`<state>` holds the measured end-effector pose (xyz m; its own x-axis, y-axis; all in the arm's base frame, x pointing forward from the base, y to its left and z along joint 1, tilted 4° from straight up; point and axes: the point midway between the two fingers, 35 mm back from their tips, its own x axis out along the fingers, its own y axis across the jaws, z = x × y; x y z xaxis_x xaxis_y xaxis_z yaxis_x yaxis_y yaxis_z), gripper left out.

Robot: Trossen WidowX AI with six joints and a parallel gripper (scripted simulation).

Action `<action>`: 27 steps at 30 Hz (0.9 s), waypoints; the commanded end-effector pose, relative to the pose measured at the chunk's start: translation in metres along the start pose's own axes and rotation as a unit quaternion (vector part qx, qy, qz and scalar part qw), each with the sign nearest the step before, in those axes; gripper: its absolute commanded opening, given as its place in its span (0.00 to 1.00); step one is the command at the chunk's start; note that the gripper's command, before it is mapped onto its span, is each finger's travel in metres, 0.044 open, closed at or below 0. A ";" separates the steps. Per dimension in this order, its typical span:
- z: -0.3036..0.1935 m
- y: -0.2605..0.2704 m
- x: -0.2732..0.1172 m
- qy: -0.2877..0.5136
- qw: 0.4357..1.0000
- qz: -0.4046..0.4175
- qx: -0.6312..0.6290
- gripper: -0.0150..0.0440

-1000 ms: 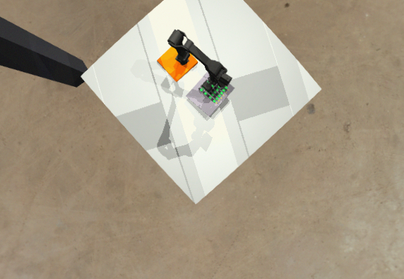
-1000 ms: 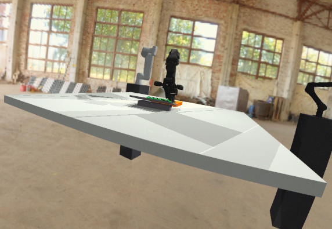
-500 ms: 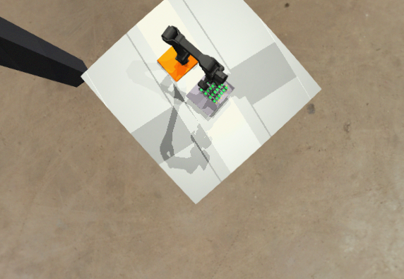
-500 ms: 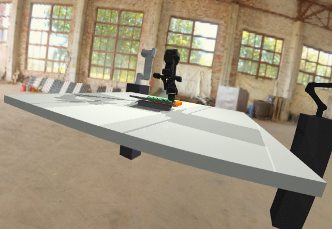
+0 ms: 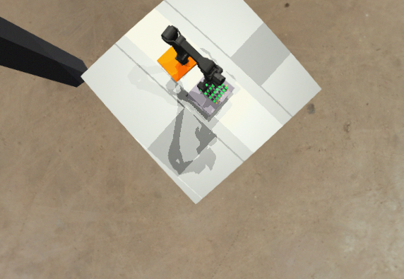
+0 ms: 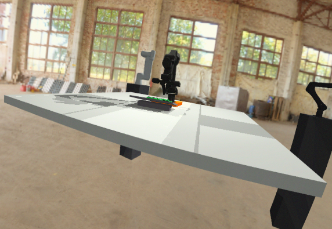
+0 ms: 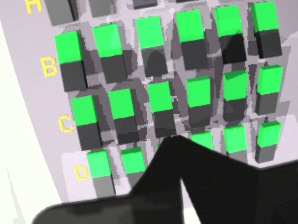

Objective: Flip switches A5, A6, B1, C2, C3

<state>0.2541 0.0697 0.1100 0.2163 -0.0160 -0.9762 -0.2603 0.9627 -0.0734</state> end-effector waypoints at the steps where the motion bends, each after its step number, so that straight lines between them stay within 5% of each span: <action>1: -0.002 0.000 0.004 0.002 1.000 0.002 -0.002 0.25; 27: -0.003 0.000 0.029 0.002 1.000 0.001 -0.002 0.25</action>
<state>0.2591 0.0691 0.0860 0.2203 -0.0150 -0.9753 -0.2602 0.9628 -0.0736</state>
